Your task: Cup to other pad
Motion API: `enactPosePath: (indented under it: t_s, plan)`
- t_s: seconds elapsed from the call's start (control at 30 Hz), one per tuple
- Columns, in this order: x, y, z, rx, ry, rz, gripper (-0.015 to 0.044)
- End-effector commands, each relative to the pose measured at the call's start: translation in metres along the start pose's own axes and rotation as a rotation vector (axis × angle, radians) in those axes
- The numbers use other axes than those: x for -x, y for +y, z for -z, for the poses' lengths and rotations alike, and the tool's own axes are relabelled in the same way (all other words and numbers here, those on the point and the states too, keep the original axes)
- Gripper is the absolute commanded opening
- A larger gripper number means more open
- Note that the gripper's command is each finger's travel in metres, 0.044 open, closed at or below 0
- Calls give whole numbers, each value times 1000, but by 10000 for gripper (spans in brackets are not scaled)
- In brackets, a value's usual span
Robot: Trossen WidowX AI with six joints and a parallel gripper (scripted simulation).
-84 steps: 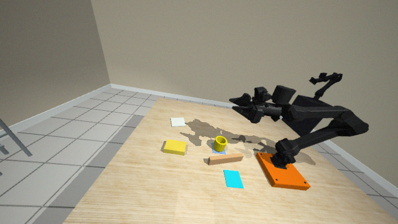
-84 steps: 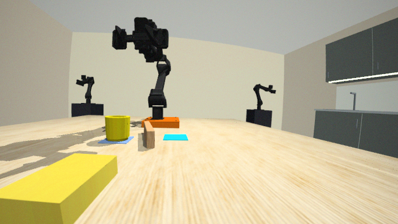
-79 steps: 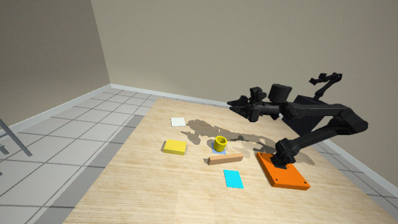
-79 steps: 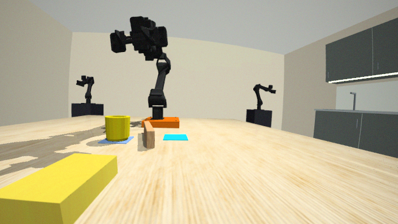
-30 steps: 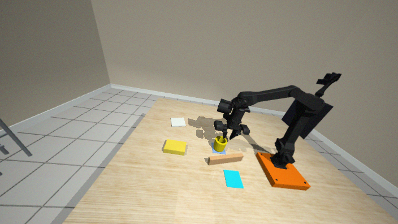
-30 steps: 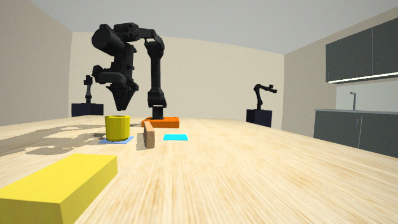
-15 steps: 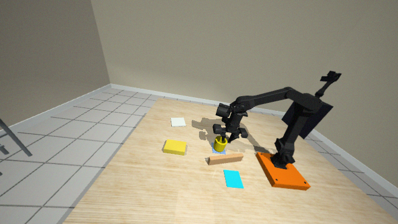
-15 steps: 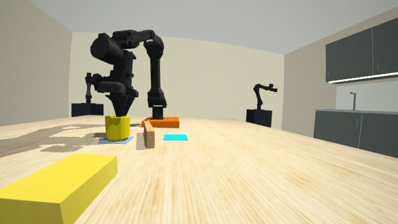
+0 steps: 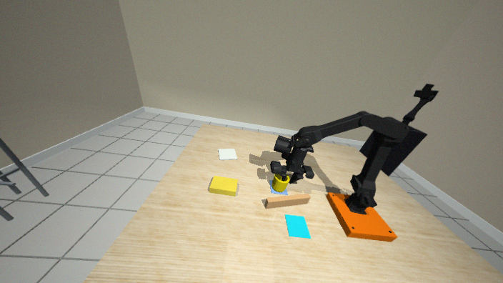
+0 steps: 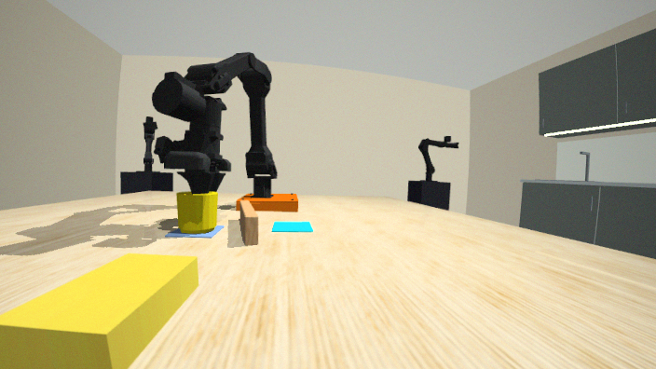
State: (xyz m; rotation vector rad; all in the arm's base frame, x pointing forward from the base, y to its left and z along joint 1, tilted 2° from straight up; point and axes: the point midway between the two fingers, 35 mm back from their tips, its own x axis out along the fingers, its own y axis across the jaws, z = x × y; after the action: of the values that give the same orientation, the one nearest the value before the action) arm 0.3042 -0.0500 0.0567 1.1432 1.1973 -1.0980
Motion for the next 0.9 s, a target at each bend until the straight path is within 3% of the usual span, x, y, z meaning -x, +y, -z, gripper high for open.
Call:
enactPosePath:
  t_s: [0.0, 0.23, 0.87]
  plan:
    - [-6, -2, 0, -1, -2, 10, 167]
    - [-6, -2, 0, -1, -2, 10, 167]
    - [-4, -1, 0, 0, 2, 6, 40]
